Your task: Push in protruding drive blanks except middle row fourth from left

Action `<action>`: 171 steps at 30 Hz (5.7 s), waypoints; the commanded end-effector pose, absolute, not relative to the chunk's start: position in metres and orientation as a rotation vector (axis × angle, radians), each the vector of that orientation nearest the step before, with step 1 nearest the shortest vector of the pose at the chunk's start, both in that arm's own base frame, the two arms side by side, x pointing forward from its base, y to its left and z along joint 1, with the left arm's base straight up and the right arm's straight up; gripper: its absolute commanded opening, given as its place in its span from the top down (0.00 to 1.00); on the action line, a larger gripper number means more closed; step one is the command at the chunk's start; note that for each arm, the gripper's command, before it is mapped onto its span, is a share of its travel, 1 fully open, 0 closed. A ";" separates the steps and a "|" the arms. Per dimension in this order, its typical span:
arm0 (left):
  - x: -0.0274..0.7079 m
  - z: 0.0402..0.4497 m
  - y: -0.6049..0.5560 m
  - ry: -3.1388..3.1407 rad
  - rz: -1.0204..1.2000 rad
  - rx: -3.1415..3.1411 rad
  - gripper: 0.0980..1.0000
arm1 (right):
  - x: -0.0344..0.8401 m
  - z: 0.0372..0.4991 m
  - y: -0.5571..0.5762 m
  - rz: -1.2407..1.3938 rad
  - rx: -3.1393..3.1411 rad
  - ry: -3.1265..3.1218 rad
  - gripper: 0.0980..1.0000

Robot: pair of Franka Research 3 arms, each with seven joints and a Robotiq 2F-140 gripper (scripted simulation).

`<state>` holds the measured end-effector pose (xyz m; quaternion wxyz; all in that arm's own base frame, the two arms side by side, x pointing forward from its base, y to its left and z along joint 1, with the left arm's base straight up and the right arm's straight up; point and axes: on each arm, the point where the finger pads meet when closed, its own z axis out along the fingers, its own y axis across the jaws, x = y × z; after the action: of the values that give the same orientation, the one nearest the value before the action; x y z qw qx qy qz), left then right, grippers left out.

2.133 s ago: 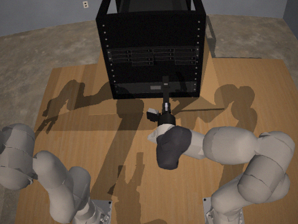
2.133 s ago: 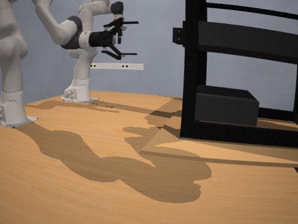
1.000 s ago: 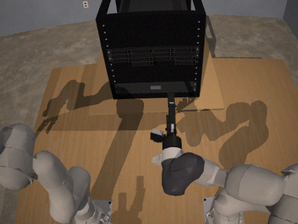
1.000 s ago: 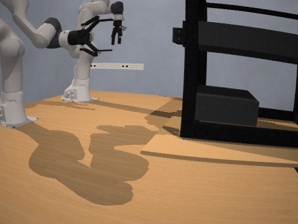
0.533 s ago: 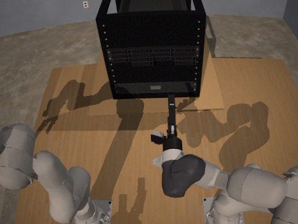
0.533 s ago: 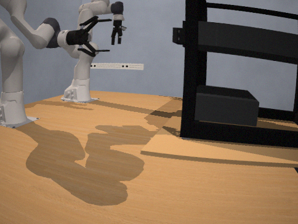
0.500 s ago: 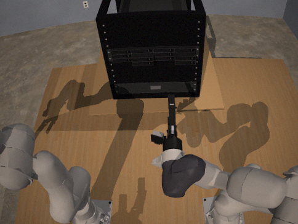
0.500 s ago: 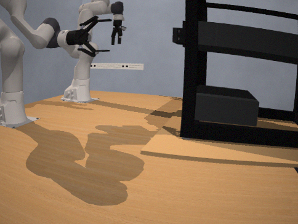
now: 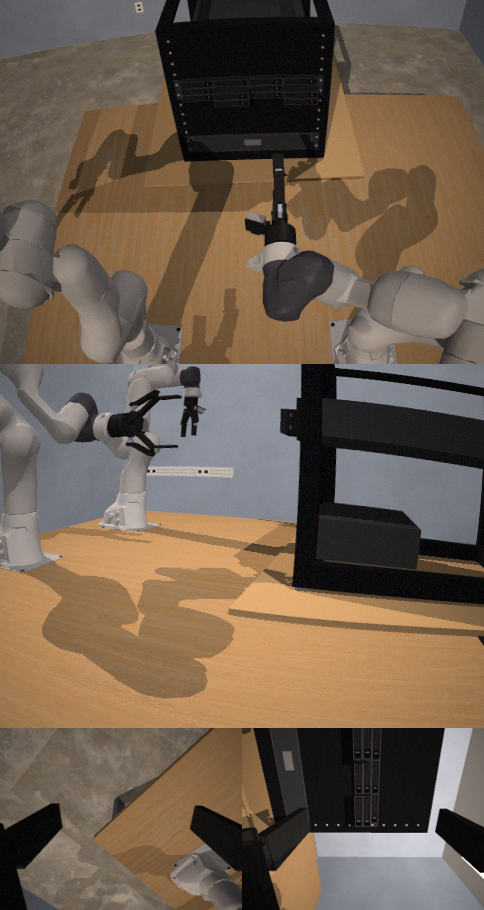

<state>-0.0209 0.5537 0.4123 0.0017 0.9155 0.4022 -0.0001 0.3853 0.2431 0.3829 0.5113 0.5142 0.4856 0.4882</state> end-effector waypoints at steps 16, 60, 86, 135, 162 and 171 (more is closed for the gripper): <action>-0.022 0.413 0.554 1.261 0.000 2.878 0.00 | 0.385 0.383 0.242 1.169 1.234 1.169 0.00; -0.022 0.413 0.554 1.261 0.000 2.878 0.00 | 0.385 0.383 0.242 1.169 1.234 1.169 0.00; -0.022 0.413 0.554 1.261 0.000 2.878 0.00 | 0.385 0.383 0.242 1.169 1.234 1.169 1.00; -0.022 0.413 0.554 1.261 0.000 2.878 0.00 | 0.466 0.372 0.208 1.169 1.234 1.169 1.00; -0.022 0.413 0.554 1.261 0.000 2.878 0.00 | 0.586 0.356 0.157 1.169 1.234 1.169 1.00; -0.022 0.413 0.554 1.261 0.000 2.878 0.00 | 0.611 0.352 0.146 1.169 1.234 1.169 1.00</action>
<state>-0.0209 0.5537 0.4123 0.0017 0.9155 0.4022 -0.0001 0.6058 0.1451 0.3523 0.5241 0.5091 0.4926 0.4726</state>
